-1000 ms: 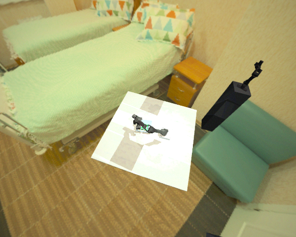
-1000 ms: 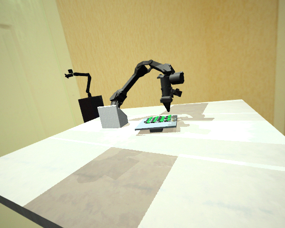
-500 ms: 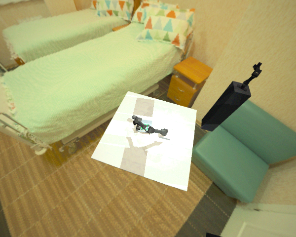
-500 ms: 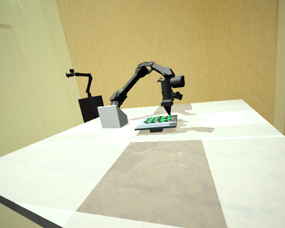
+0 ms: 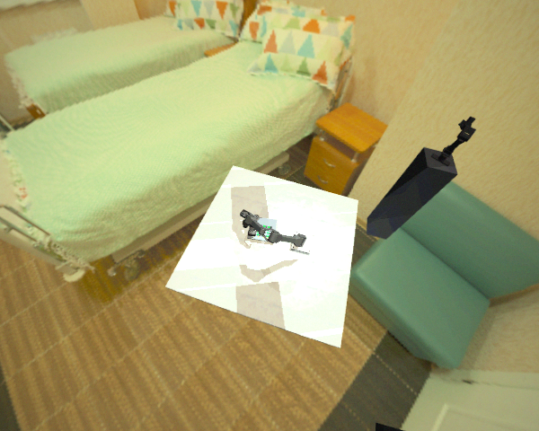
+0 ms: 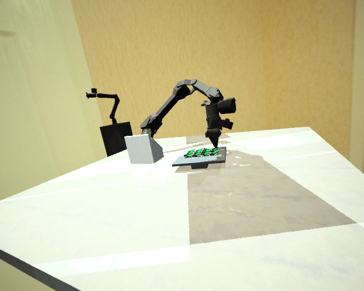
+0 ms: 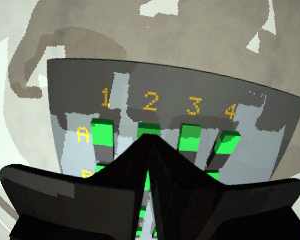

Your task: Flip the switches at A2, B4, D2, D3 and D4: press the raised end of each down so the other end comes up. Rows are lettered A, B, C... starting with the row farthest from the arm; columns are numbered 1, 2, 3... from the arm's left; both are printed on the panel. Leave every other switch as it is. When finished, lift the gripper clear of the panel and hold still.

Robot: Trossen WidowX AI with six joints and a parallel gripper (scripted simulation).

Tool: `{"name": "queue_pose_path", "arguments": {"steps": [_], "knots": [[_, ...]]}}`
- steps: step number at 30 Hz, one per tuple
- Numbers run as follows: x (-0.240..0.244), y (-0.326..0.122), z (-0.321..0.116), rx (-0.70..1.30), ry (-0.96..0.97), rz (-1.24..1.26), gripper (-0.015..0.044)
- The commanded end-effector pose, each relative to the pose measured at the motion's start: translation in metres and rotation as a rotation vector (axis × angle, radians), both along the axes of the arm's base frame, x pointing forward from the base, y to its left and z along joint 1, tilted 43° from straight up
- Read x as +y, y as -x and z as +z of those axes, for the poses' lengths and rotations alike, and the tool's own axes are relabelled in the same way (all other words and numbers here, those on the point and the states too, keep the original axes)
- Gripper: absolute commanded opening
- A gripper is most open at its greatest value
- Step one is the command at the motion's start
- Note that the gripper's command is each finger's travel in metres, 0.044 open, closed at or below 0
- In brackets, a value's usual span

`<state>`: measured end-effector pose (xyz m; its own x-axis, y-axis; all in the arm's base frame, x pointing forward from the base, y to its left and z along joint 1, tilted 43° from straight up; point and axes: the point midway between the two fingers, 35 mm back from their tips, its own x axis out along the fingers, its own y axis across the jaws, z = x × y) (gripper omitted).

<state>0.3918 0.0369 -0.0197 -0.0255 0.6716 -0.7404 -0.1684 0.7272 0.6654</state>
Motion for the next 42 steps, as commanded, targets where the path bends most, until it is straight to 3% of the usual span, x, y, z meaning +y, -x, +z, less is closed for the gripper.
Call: {"name": "queue_pose_path", "arguments": {"steps": [1,42], "knots": [[0.0009,-0.0002,0.0,0.001,-0.006,-0.003,0.0],[0.0042,-0.0002,-0.0035,0.001,-0.006,-0.003,0.0]]}}
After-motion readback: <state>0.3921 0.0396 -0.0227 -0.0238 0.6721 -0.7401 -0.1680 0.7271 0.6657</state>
